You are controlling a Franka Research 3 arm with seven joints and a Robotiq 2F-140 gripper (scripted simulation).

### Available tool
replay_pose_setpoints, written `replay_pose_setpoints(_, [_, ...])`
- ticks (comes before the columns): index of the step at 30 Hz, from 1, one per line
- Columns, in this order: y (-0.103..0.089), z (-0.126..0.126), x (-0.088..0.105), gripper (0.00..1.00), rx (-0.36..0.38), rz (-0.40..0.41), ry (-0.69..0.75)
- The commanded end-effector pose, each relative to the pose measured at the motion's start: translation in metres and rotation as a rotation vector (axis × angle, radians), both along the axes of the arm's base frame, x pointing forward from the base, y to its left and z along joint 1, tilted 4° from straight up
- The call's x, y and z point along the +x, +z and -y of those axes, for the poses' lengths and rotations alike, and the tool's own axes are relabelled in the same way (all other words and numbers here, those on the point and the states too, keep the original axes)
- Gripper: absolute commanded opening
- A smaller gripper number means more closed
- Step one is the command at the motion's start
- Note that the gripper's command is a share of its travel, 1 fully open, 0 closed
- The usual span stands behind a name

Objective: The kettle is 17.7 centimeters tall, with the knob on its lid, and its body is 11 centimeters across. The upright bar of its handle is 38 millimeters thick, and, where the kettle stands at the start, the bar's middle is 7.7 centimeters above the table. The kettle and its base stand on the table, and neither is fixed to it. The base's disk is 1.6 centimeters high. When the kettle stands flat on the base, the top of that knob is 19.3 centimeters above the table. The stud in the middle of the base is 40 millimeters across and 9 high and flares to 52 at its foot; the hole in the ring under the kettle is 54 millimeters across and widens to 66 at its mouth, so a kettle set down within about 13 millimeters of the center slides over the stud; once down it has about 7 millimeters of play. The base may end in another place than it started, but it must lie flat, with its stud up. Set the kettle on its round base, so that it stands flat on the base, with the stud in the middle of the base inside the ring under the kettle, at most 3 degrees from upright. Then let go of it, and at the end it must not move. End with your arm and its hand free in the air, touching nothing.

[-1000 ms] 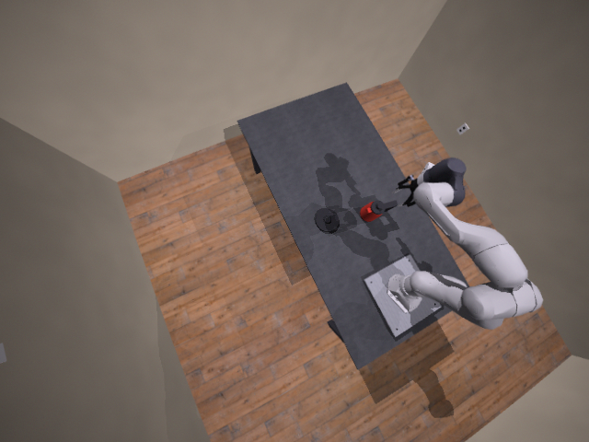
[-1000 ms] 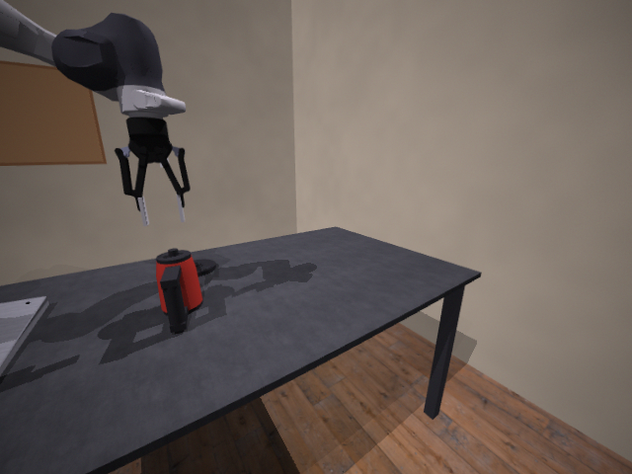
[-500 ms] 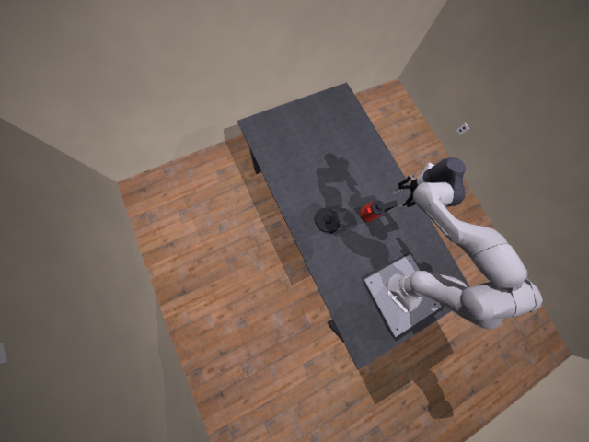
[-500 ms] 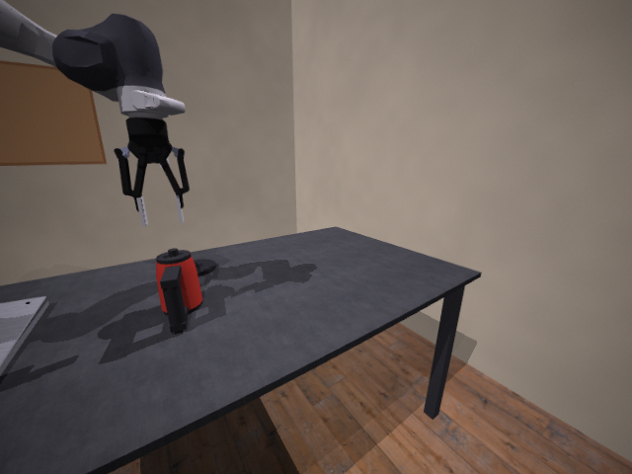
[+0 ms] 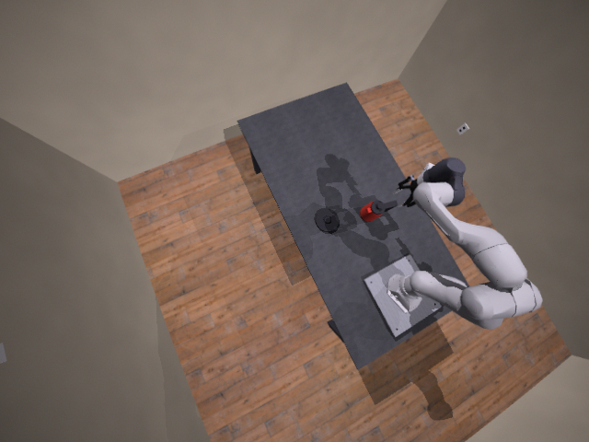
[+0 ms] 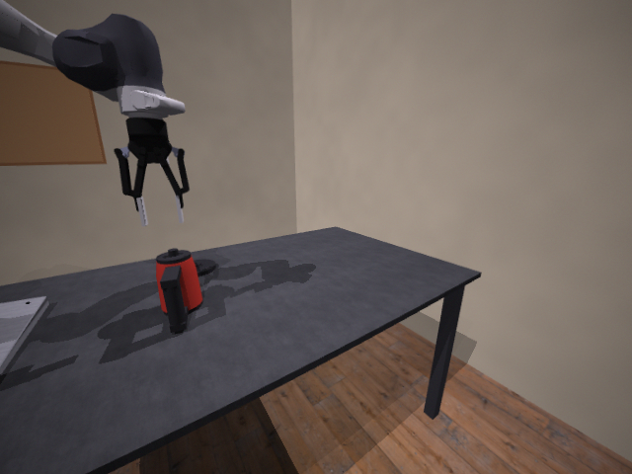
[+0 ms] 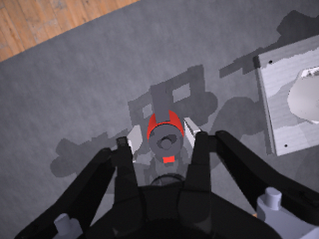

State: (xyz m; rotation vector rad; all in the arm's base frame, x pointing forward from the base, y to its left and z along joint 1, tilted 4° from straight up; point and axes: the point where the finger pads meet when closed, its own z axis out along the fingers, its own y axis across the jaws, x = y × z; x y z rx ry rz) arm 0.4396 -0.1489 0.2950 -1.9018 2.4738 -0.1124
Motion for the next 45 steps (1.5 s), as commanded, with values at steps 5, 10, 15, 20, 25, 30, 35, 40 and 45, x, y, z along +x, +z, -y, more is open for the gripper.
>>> replay_pose_setpoints(5, [0.0,0.0,0.0,0.47,-0.001,0.001,-0.007])
replay_pose_setpoints(10, [-0.008,0.0,0.001,0.47,-0.001,0.001,-0.007])
replay_pose_setpoints(15, [-0.025,0.001,0.002,0.47,-0.001,0.001,-0.007])
replay_pose_setpoints(20, [-0.038,0.002,0.002,0.47,-0.001,0.001,-0.007])
replay_pose_setpoints(25, [-0.063,0.003,0.004,0.47,-0.001,0.001,-0.007])
replay_pose_setpoints(30, [-0.085,0.004,0.005,0.47,-0.001,0.001,-0.007])
replay_pose_setpoints(35, [-0.096,0.005,0.006,0.47,-0.001,0.001,-0.007])
replay_pose_setpoints(40, [-0.106,0.005,0.006,0.47,-0.001,0.001,-0.007])
replay_pose_setpoints(45, [-0.108,0.005,0.007,0.47,-0.001,0.001,-0.007])
